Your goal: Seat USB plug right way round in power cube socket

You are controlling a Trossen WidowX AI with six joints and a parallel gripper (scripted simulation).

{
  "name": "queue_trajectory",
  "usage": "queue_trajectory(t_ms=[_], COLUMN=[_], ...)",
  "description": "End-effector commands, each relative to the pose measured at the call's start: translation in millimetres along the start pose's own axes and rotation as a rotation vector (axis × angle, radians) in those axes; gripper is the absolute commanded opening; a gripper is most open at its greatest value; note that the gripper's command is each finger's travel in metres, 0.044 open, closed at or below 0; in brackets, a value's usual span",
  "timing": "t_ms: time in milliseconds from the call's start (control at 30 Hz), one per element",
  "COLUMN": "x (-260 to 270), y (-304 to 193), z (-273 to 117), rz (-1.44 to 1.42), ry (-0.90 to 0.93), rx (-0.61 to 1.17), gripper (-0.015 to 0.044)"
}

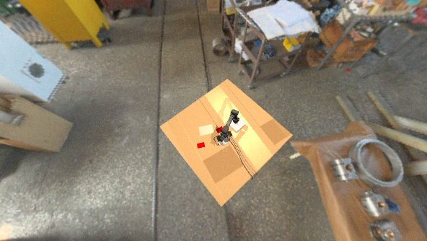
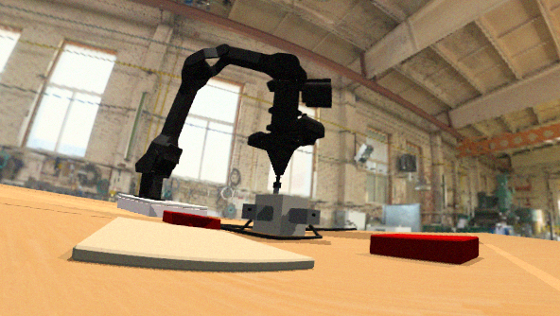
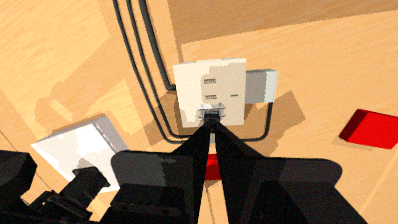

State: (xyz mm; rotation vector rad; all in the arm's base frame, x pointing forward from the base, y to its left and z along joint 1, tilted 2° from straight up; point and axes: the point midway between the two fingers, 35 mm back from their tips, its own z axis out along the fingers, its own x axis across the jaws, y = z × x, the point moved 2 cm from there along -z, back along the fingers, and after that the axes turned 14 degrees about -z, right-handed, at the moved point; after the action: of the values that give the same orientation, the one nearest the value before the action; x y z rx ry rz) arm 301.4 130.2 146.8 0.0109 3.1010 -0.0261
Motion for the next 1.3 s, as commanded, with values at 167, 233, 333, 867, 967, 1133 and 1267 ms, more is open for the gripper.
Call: queue_trajectory(t_ms=[167, 233, 333, 867, 967, 1133, 1267], x=[-1, -1, -1, -1, 0, 0, 0], y=[0, 0, 0, 0, 0, 0, 0], z=[-9, -10, -12, -20, -19, -18, -18], rz=[0.001, 0.001, 0.001, 0.001, 0.015, 0.108, 0.218], ry=[-0.006, -0.006, -0.006, -0.006, -0.004, -0.002, -0.002], rx=[-0.003, -0.003, -0.003, -0.003, -0.002, -0.001, -0.001], gripper=[0.0, 0.0, 0.0, 0.0, 0.0, 0.0, 0.0])
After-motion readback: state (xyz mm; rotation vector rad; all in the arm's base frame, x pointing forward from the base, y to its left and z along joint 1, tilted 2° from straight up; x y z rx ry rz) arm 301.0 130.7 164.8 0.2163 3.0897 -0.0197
